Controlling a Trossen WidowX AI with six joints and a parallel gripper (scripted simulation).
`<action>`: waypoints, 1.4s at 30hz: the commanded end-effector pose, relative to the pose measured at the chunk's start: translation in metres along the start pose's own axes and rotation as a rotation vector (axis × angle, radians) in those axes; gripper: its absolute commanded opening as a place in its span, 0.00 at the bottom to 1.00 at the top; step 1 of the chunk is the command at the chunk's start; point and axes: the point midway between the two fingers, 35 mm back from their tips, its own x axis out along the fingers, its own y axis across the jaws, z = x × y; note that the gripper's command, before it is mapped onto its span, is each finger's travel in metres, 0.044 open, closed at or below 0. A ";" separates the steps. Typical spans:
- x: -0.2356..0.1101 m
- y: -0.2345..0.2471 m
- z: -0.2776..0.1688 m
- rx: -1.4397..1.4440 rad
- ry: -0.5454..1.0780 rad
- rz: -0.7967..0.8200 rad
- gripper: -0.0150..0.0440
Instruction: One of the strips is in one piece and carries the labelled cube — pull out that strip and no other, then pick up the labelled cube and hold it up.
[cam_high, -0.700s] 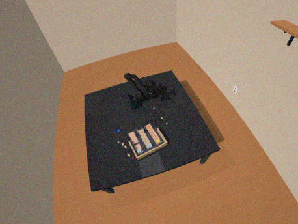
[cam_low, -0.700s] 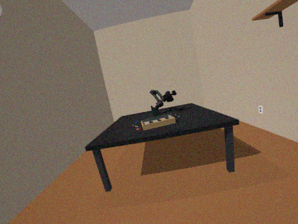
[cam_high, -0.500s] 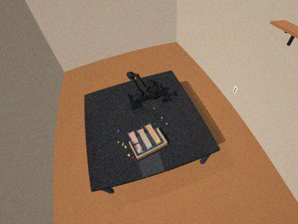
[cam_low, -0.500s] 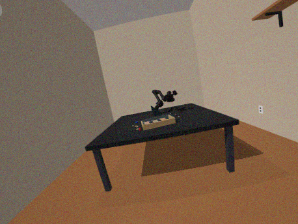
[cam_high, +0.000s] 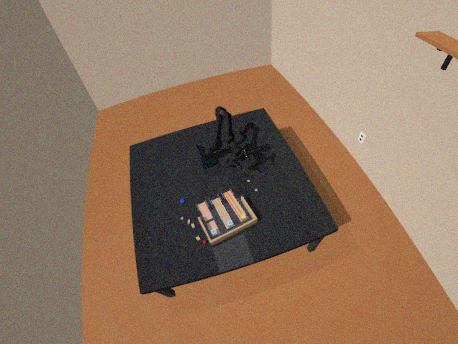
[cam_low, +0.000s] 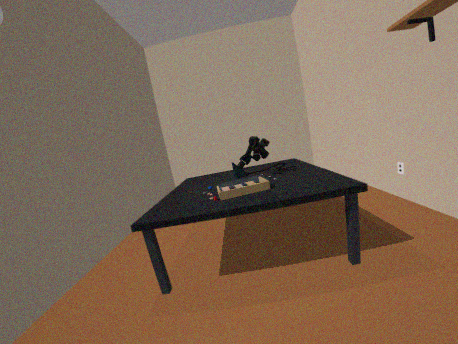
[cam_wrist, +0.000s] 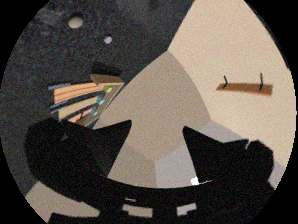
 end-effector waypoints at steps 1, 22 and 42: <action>0.030 0.056 -0.042 0.513 0.039 0.298 0.93; 0.002 0.151 -0.158 2.229 0.489 0.678 0.93; 0.022 0.166 -0.158 2.169 0.558 0.828 0.71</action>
